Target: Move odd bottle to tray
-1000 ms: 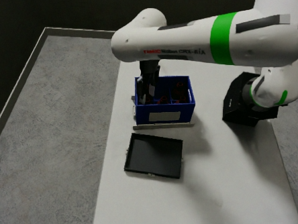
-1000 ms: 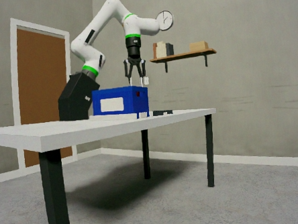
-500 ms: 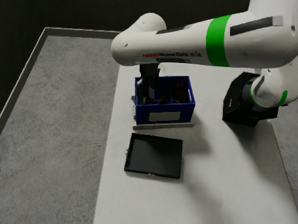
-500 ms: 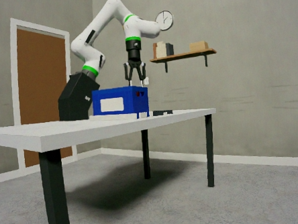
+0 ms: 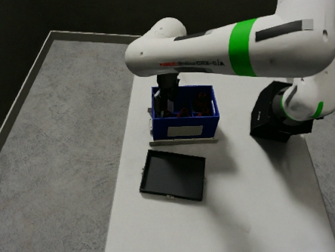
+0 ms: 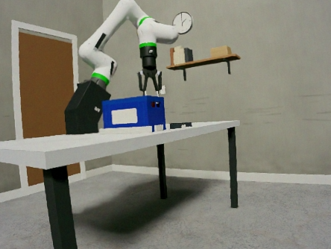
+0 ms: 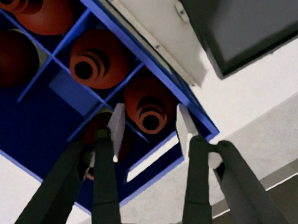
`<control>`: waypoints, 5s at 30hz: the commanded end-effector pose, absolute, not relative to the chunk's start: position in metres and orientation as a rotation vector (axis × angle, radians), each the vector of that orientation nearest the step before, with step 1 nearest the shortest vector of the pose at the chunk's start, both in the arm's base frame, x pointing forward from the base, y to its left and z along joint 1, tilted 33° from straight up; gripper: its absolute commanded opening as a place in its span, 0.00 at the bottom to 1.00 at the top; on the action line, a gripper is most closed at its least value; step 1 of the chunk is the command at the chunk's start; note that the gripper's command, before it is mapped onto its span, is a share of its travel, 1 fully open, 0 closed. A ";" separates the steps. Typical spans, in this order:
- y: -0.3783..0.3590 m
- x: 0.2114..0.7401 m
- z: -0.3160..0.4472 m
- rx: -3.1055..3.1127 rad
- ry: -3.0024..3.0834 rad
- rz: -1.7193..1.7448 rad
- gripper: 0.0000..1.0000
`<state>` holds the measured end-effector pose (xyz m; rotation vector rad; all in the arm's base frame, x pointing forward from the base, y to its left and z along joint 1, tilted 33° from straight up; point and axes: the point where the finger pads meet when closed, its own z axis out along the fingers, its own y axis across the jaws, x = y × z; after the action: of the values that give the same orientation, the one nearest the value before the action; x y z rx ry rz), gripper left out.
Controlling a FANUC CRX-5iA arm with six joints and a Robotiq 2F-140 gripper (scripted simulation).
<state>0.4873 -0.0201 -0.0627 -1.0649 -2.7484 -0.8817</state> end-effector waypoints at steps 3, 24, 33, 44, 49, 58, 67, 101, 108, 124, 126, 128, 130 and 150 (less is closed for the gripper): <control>-0.021 0.488 -0.063 -1.066 -2.750 -0.882 0.44; -0.020 0.488 -0.063 -1.066 -2.750 -0.882 0.44; -0.020 0.488 -0.063 -1.066 -2.750 -0.882 0.44; -0.020 0.488 -0.063 -1.066 -2.750 -0.882 0.10; -0.020 0.488 -0.063 -1.066 -2.750 -0.882 0.10; -0.020 0.488 -0.063 -1.066 -2.750 -0.882 0.10; -0.020 0.488 -0.063 -1.066 -2.750 -0.882 0.10; -0.020 0.488 -0.063 -1.066 -2.750 -0.882 0.10; -0.020 0.488 -0.063 -1.066 -2.750 -0.882 0.10; -0.020 0.488 -0.063 -1.066 -2.750 -0.882 0.44; -0.020 0.488 -0.063 -1.066 -2.750 -0.882 0.44; -0.020 0.488 -0.063 -1.066 -2.750 -0.882 0.44; -0.020 0.488 -0.063 -1.066 -2.750 -0.882 0.44; -0.021 0.488 -0.062 -1.066 -2.750 -0.882 0.44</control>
<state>0.4873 -0.0199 -0.0631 -1.0649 -2.7484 -0.8817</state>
